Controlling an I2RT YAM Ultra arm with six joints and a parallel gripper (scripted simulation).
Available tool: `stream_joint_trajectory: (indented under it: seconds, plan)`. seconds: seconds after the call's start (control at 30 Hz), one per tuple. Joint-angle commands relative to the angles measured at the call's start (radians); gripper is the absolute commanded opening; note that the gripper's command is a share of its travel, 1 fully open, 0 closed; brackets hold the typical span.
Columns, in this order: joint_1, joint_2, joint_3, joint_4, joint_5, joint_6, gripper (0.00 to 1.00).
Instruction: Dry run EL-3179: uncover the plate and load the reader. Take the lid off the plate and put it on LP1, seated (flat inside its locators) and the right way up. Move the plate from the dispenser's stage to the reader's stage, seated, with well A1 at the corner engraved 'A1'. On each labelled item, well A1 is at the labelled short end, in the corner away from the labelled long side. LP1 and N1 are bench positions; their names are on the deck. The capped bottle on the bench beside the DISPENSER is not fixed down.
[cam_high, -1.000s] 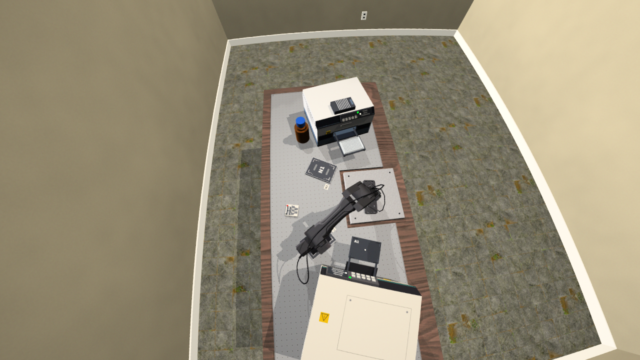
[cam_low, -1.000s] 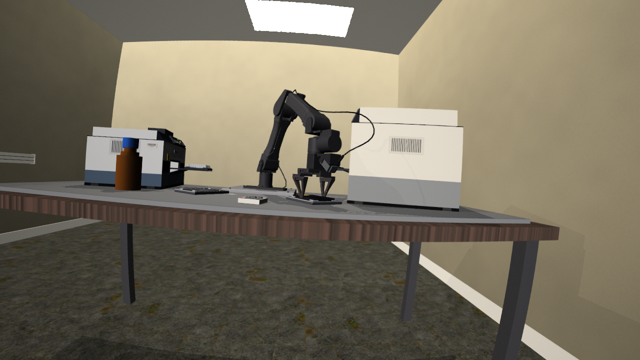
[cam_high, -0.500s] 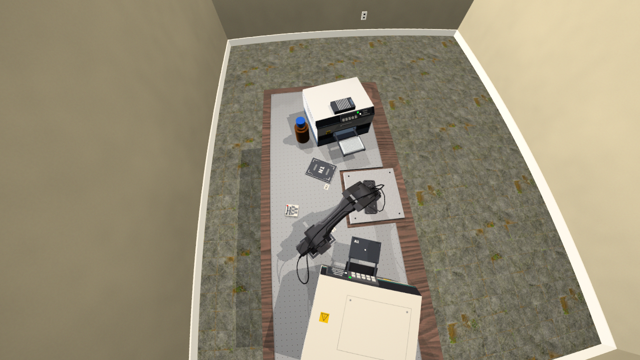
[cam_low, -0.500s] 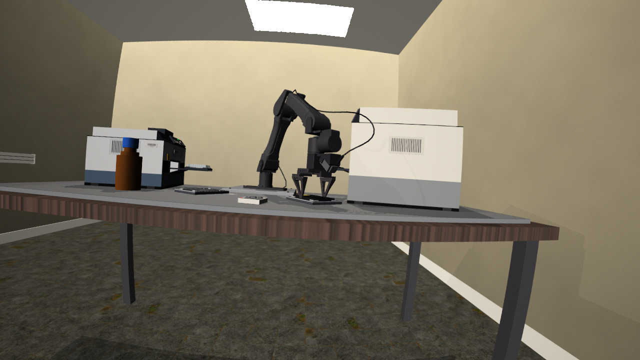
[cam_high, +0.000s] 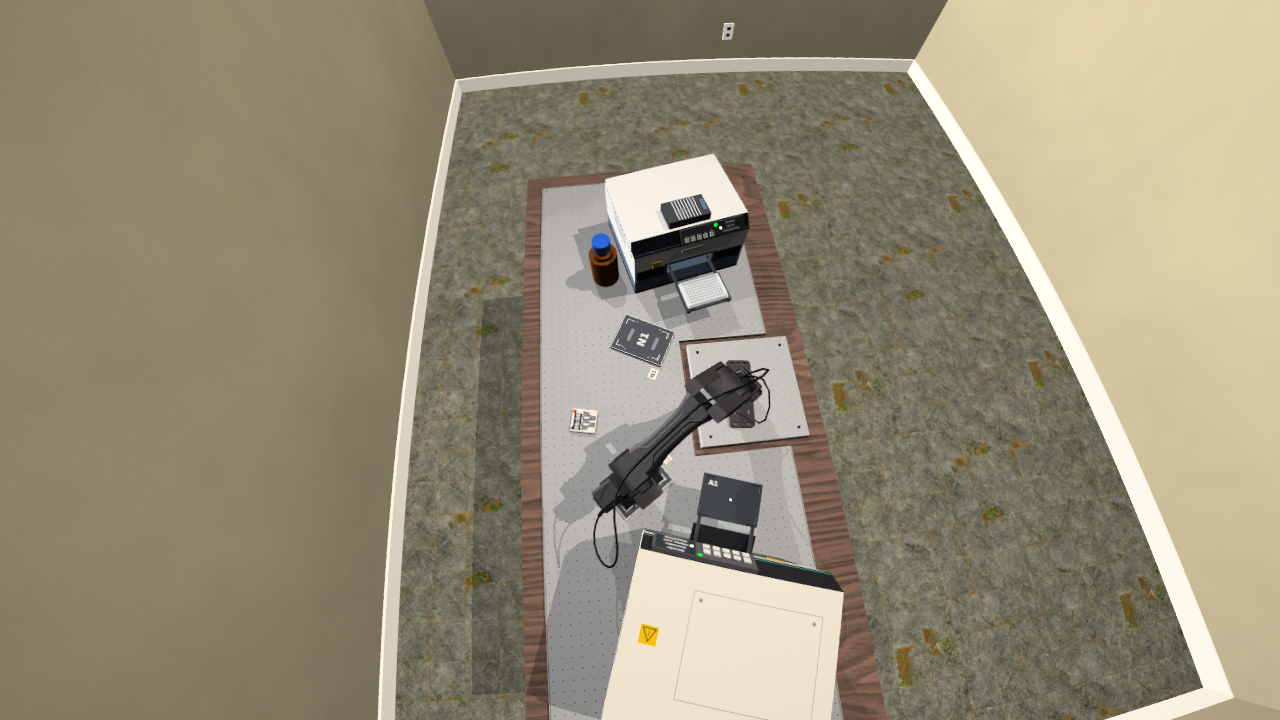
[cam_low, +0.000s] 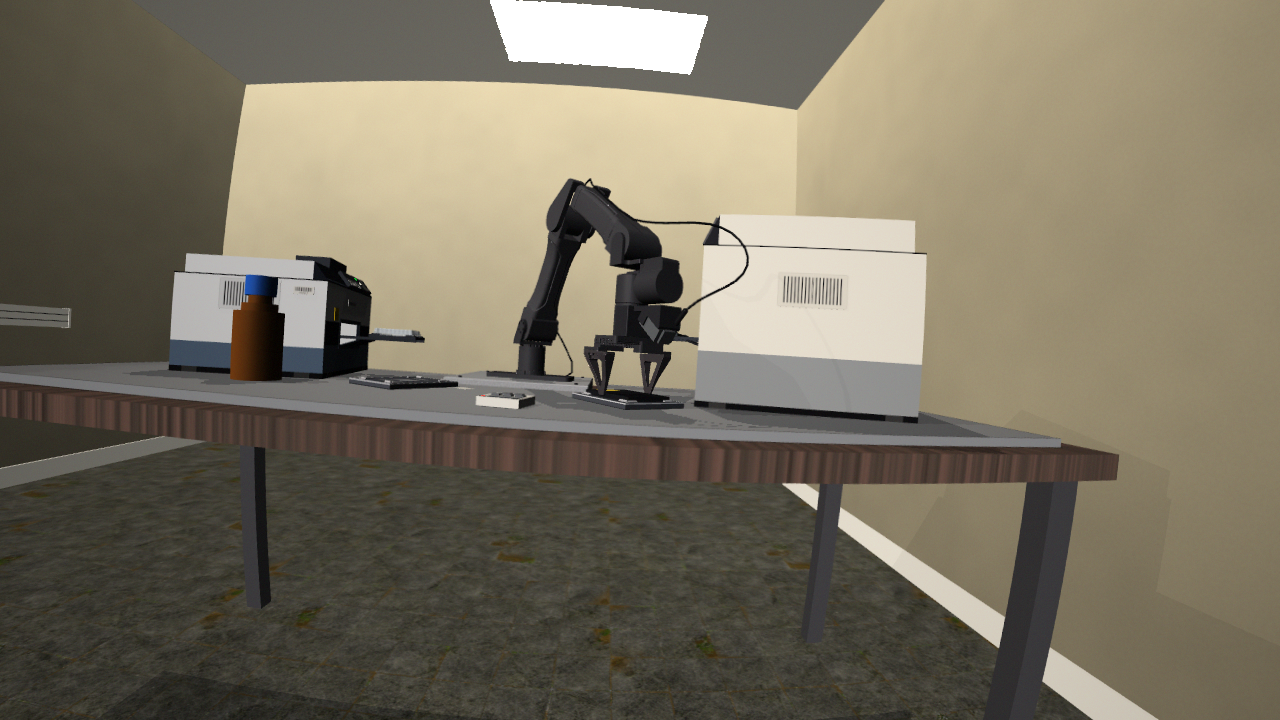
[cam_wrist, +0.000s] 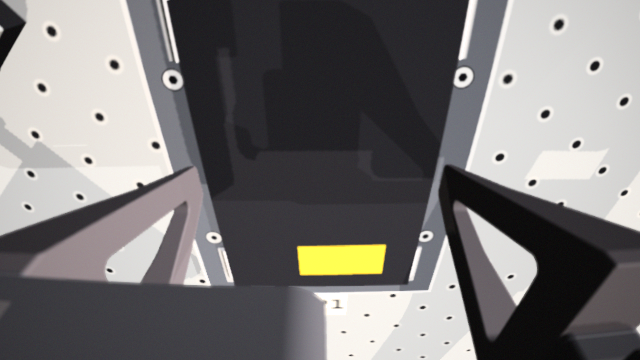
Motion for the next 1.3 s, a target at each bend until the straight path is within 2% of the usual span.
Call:
stream_joint_trajectory:
  seconds: [0.0,0.23,0.33,1.27]
  plan:
    - [-0.004,-0.035,0.036,-0.026,0.002,-0.005,1.0]
    - [-0.004,-0.025,0.052,-0.05,0.002,-0.005,1.0]
    - [-0.004,-0.048,0.06,-0.063,0.002,-0.005,1.0]
    - [-0.004,-0.08,0.153,-0.188,0.002,-0.005,1.0]
